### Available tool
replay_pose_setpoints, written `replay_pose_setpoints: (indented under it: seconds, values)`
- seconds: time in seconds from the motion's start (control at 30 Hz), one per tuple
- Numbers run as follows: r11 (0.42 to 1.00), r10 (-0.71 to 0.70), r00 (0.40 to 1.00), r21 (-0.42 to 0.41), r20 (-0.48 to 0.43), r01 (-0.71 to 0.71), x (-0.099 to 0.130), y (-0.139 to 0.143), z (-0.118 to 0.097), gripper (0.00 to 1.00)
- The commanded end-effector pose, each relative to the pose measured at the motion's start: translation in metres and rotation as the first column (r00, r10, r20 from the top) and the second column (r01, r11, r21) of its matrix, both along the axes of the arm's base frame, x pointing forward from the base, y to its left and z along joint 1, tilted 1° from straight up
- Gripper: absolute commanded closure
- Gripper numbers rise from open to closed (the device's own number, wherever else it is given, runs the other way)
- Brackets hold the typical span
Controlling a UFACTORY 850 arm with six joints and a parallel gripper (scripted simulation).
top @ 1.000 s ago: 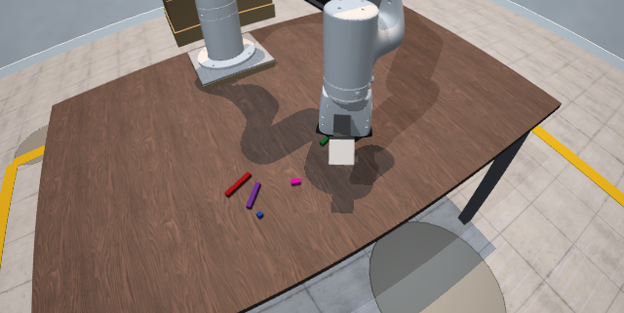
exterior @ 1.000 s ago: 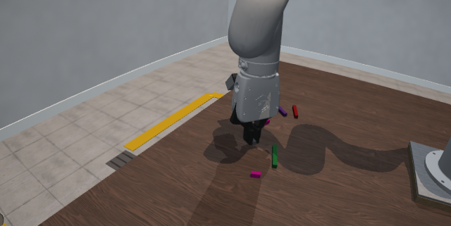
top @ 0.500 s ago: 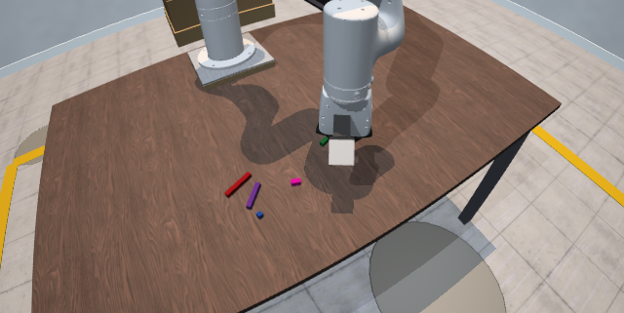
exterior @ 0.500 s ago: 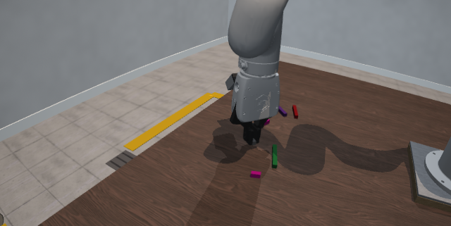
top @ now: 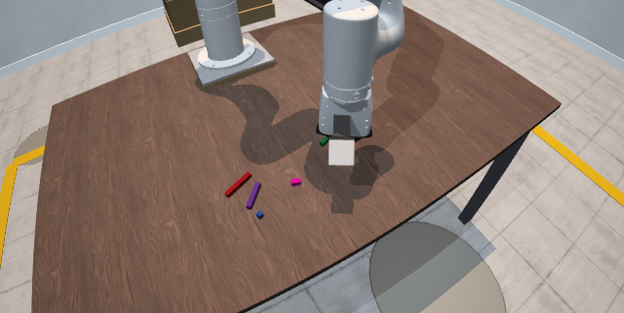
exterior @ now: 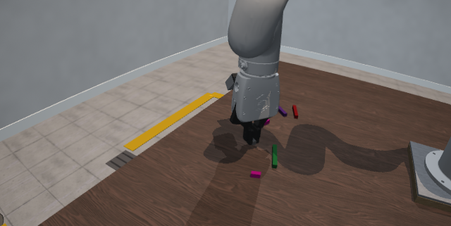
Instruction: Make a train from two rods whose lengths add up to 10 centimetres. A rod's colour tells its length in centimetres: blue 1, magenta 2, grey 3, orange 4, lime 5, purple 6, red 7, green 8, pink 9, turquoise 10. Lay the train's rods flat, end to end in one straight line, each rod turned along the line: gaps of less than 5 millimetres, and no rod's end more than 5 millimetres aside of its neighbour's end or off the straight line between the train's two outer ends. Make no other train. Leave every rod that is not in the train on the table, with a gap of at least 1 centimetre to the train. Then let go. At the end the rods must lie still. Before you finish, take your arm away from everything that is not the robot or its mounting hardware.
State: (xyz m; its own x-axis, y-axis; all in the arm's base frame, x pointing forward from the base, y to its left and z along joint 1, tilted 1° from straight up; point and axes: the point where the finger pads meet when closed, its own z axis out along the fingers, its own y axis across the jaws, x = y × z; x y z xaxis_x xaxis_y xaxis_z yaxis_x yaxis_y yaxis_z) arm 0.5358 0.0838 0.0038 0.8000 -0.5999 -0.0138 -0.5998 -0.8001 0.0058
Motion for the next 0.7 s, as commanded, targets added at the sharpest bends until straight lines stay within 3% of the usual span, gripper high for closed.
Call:
replay_pose_setpoints:
  seconds: [0.0, 0.67]
  values:
    - [1.000, 0.000, 1.000, 0.000, 0.002, 0.000, 0.0010, 0.0001, 0.0008, 0.96]
    - [1.000, 0.000, 1.000, 0.000, 0.002, 0.000, 0.0009, 0.0002, -0.0052, 0.96]
